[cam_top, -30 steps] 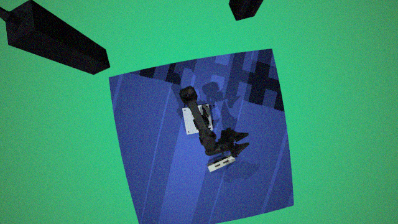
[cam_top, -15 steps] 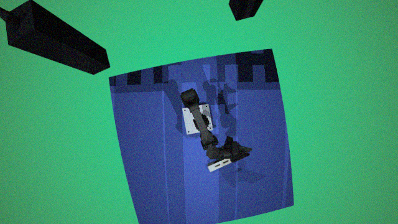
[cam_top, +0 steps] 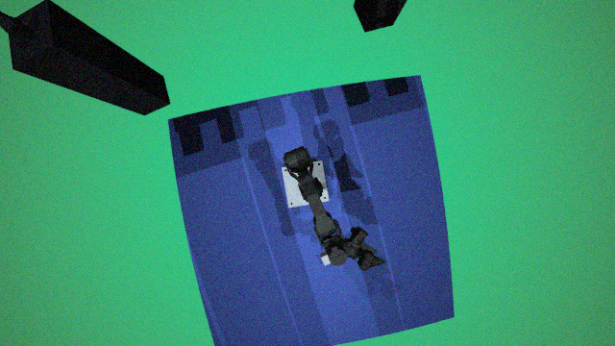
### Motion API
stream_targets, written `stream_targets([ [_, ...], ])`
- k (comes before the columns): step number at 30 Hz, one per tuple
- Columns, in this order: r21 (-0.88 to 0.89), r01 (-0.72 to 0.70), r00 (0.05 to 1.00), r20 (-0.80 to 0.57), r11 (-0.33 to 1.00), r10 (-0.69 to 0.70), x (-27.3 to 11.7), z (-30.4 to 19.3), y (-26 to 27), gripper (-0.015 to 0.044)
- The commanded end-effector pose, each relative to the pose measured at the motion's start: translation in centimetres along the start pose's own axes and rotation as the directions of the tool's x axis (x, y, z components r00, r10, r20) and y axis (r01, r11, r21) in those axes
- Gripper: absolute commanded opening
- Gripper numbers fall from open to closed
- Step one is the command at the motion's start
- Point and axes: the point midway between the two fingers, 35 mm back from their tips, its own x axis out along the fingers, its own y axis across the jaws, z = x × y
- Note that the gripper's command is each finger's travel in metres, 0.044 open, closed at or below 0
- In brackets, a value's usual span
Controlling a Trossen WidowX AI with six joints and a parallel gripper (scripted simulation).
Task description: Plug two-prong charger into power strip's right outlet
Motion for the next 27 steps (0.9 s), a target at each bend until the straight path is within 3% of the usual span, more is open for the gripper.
stream_targets([
  [1,0.144,-0.086,0.992,-0.084,0.986,0.099,0.4,-2.0,2.8,0.0440],
  [12,0.531,-0.277,0.854,-0.245,0.801,0.458,-0.5,-5.7,12.4,0.0440],
  [20,0.741,-0.336,0.646,-0.267,0.581,0.715,-3.4,-6.5,19.3,0.0440],
  [27,0.843,-0.338,0.454,-0.242,0.418,0.857,-6.1,-6.6,23.2,0.0440],
])
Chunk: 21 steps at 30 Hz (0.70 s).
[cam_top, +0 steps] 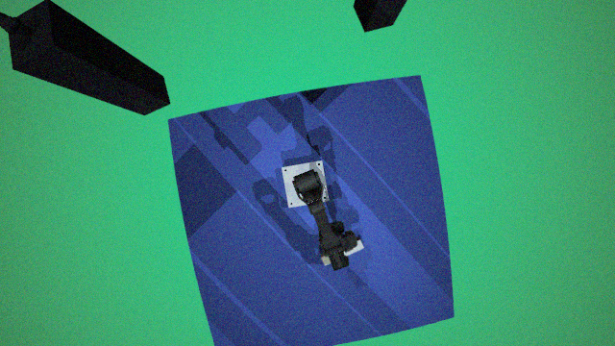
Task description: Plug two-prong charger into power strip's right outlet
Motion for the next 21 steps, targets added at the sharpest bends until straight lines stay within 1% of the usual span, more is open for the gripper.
stream_targets([
  [1,0.065,-0.081,0.991,-0.101,0.995,0.088,0.7,-1.9,1.6,0.0440],
  [6,0.144,-0.179,0.952,-0.223,0.973,0.208,1.1,-4.2,3.9,0.0440],
  [12,0.230,-0.274,0.870,-0.353,0.934,0.343,0.9,-6.7,6.6,0.0440],
  [21,0.239,-0.283,0.860,-0.366,0.929,0.356,1.1,-6.9,7.1,0.0440],
])
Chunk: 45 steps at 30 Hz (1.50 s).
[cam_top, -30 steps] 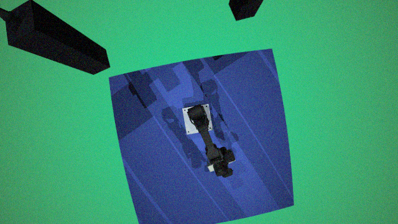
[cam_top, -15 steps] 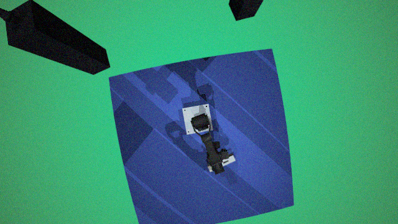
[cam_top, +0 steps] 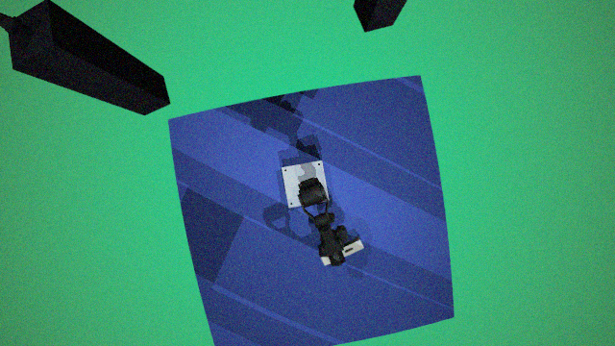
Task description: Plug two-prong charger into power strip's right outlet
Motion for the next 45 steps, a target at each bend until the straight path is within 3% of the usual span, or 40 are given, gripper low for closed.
stream_targets([
  [1,0.006,-0.004,1.000,-0.010,1.000,0.004,0.4,-0.1,0.1,0.0440],
  [42,0.006,-0.005,1.000,-0.010,1.000,0.005,6.4,0.3,0.3,0.0440],
  [45,0.001,-0.006,1.000,-0.005,1.000,0.006,6.1,0.3,0.2,0.0361],
])
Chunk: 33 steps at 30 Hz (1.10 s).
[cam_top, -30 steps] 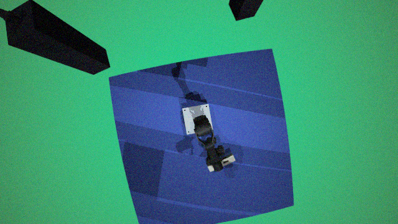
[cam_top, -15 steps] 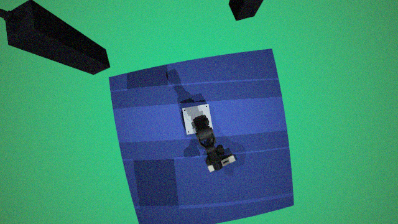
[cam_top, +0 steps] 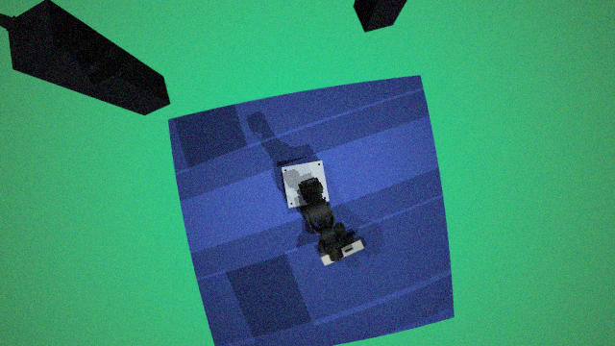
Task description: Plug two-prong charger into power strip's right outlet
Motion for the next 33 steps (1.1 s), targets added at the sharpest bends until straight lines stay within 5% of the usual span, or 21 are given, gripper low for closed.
stream_targets([
  [1,0.000,0.000,1.000,0.000,1.000,0.000,-0.1,0.0,0.0,0.0335],
  [9,0.000,0.000,1.000,0.000,1.000,0.000,-0.1,0.0,0.0,0.0125],
  [14,0.000,0.000,1.000,0.000,1.000,0.000,-0.1,0.0,0.0,0.0092],
  [18,0.001,0.000,1.000,0.000,1.000,0.000,-0.6,0.0,-0.1,0.0000],
  [33,0.005,0.002,1.000,-0.005,1.000,-0.002,-5.4,-0.5,-0.1,0.0000],
])
